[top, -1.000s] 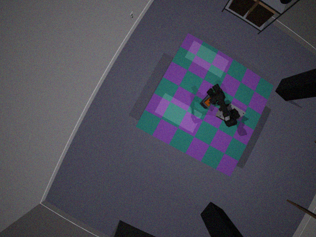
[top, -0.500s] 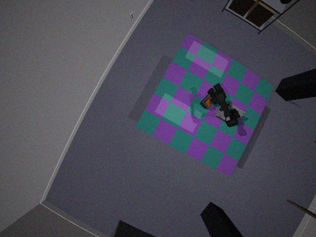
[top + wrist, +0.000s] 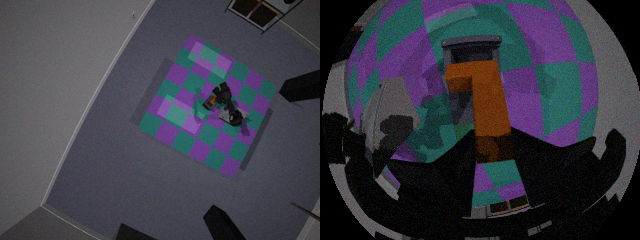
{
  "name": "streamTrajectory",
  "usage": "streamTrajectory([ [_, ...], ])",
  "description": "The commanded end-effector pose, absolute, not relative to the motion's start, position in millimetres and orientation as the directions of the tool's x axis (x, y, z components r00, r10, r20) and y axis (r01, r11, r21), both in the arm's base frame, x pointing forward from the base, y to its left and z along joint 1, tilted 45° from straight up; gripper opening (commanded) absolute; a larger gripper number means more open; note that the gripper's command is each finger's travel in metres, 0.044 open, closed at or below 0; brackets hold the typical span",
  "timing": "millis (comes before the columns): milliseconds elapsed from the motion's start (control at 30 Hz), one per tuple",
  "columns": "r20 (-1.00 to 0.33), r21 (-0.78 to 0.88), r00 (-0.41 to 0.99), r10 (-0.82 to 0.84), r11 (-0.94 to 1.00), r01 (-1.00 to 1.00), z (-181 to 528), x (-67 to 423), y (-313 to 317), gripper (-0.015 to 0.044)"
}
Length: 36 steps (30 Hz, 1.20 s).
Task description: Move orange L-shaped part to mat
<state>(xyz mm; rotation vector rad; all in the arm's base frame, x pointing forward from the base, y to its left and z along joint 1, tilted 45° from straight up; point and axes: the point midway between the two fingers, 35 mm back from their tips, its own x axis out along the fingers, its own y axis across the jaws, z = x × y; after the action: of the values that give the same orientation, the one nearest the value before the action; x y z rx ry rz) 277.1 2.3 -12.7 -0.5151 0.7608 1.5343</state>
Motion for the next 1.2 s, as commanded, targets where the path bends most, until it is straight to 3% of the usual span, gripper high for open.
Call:
streamTrajectory([
  [0,-0.714,0.173,-0.125,0.689,0.000,-0.985,-26.6,272.6,-7.6,0.0000],
  [800,-0.720,0.172,-0.124,0.683,0.001,-0.985,-101.5,247.8,-91.5,0.0000],
  [1167,-0.720,0.171,-0.124,0.683,0.001,-0.985,-109.5,246.3,-87.9,0.0000],
])
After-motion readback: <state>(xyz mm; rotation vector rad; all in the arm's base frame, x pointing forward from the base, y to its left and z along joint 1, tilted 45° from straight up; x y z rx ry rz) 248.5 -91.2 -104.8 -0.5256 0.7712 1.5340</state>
